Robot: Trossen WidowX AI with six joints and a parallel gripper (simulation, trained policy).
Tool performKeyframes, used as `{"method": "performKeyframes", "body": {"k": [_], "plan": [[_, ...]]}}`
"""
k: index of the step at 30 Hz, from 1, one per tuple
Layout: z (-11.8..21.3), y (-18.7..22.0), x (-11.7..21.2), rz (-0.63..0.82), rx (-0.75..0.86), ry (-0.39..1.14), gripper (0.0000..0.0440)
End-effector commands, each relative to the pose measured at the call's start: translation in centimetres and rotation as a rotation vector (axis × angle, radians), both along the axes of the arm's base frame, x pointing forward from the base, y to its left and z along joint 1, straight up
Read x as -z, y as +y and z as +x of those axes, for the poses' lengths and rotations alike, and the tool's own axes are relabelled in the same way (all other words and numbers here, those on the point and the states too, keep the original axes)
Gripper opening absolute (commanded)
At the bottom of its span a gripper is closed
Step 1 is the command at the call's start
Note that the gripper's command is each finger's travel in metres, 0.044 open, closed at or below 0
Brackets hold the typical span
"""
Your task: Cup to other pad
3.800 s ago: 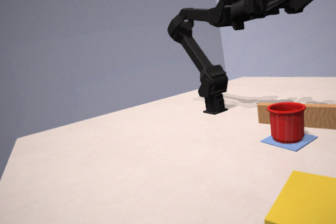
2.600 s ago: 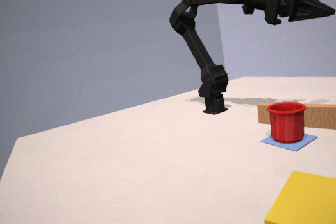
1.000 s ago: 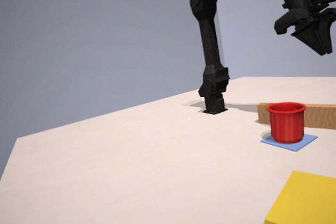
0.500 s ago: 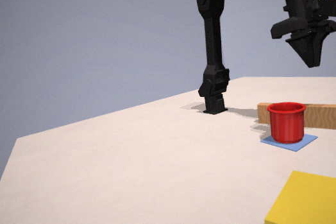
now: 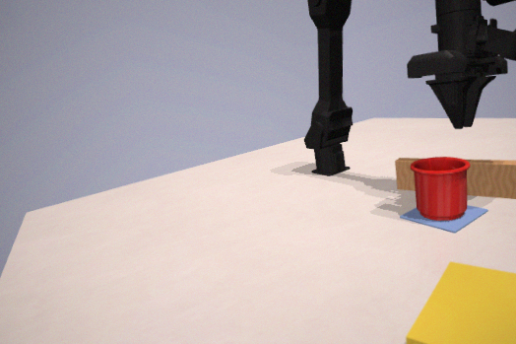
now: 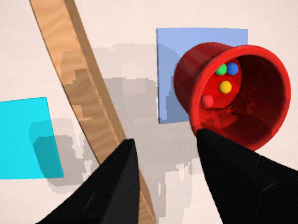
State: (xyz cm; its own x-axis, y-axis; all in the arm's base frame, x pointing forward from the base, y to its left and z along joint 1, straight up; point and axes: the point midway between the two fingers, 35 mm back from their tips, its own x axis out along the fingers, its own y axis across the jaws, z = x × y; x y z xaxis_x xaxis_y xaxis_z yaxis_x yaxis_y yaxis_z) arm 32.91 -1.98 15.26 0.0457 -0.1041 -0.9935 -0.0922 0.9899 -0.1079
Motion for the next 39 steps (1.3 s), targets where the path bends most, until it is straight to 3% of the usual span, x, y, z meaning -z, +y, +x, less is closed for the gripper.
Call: {"method": "performKeyframes", "body": {"k": [1, 21, 22, 29, 39], "plan": [[-0.1, -0.7, 1.2, -0.008, -0.014, 0.033, 0.0133], [-1.0, -3.2, 8.7, 0.015, -0.154, 0.147, 0.0169], [-1.0, -3.2, 9.0, 0.019, -0.167, 0.149, 0.0162], [-1.5, -3.5, 10.2, 0.028, -0.273, 0.177, 0.0000], [-1.4, -3.2, 8.1, 0.038, -0.383, 0.170, 0.0000]]}}
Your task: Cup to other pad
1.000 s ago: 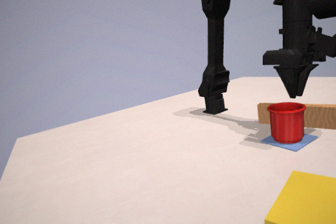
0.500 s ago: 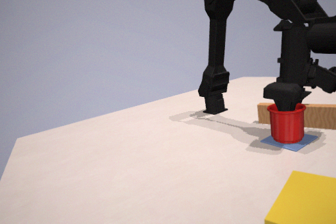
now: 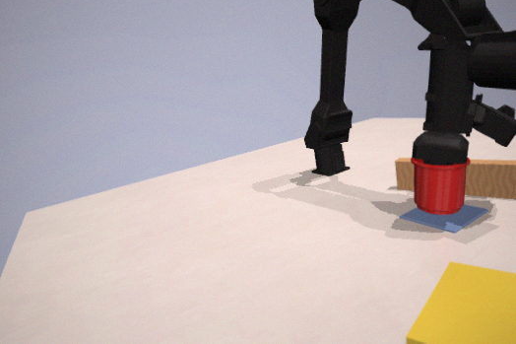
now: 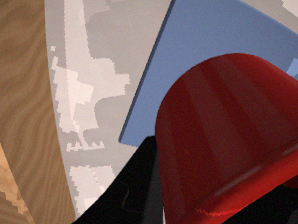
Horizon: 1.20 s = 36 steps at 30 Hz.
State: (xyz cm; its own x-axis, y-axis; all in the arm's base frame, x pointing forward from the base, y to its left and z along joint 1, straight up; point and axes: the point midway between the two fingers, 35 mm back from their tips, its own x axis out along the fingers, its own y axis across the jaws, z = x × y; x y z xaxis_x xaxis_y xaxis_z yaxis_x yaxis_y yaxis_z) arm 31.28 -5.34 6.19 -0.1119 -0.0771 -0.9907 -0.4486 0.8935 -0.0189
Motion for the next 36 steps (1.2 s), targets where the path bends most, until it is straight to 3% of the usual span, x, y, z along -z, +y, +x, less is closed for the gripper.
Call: {"method": "performKeyframes", "body": {"k": [1, 20, 36], "plan": [[0.2, 0.3, -1.3, 0.007, -0.030, -0.021, 0.0000], [0.7, 4.4, -6.1, 0.027, -0.140, -0.093, 0.0000], [0.9, 10.1, -7.3, 0.041, -0.232, -0.172, 0.0000]]}}
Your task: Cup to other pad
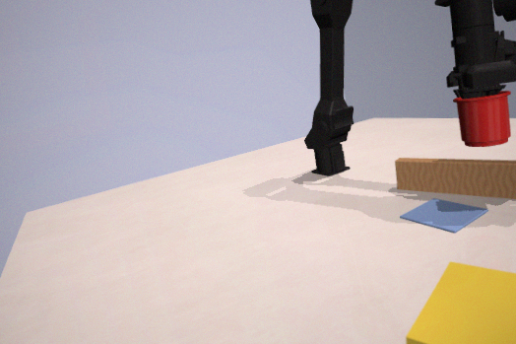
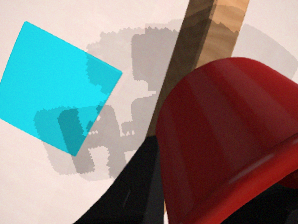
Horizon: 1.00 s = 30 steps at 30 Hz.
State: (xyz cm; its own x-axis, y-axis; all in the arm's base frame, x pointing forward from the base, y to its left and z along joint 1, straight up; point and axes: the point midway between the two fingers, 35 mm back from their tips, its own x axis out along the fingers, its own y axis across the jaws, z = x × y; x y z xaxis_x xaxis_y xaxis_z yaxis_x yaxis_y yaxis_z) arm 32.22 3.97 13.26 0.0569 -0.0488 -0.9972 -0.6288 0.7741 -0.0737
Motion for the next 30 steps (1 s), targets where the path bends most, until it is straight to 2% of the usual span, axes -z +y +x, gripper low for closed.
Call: {"method": "performKeyframes", "body": {"k": [1, 16, 30], "plan": [[-0.1, 1.1, -0.3, 0.009, -0.014, -0.021, 0.0000], [-1.3, 6.0, 0.9, 0.026, -0.081, -0.057, 0.0000], [-3.3, 7.3, 4.1, 0.019, -0.080, -0.058, 0.0000]]}}
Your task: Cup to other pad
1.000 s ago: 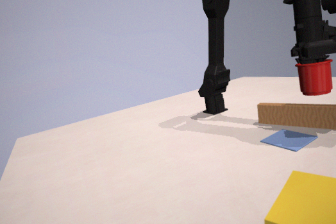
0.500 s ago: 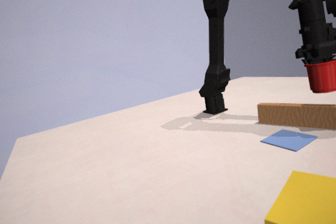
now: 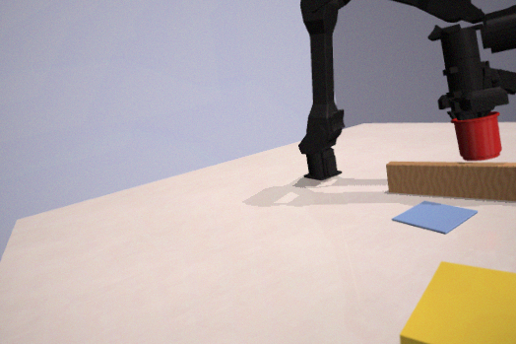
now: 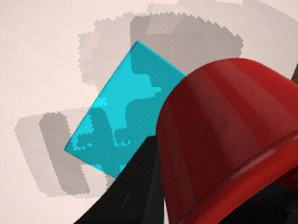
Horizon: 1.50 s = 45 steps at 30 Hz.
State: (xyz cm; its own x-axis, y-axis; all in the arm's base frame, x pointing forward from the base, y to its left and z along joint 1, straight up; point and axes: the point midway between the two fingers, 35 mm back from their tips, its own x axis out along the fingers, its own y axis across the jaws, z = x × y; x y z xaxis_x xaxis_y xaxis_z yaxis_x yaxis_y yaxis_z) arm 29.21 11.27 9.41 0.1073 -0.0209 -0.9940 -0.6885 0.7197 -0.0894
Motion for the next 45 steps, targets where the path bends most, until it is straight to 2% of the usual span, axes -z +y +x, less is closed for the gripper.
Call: {"method": "performKeyframes", "body": {"k": [1, 11, 19, 24, 37, 45], "plan": [[-0.4, 0.1, 0.5, -0.002, 0.007, -0.010, 0.0000], [-2.0, 0.3, 2.6, -0.014, 0.024, 0.003, 0.0009], [-2.5, 0.3, 3.5, -0.017, 0.040, 0.001, 0.0052], [-2.0, 0.6, 2.6, 0.021, 0.048, -0.038, 0.0124], [-2.7, 0.7, 0.5, 0.101, 0.041, -0.093, 0.0165], [-3.1, 0.8, -0.9, 0.145, 0.047, -0.132, 0.0213]]}}
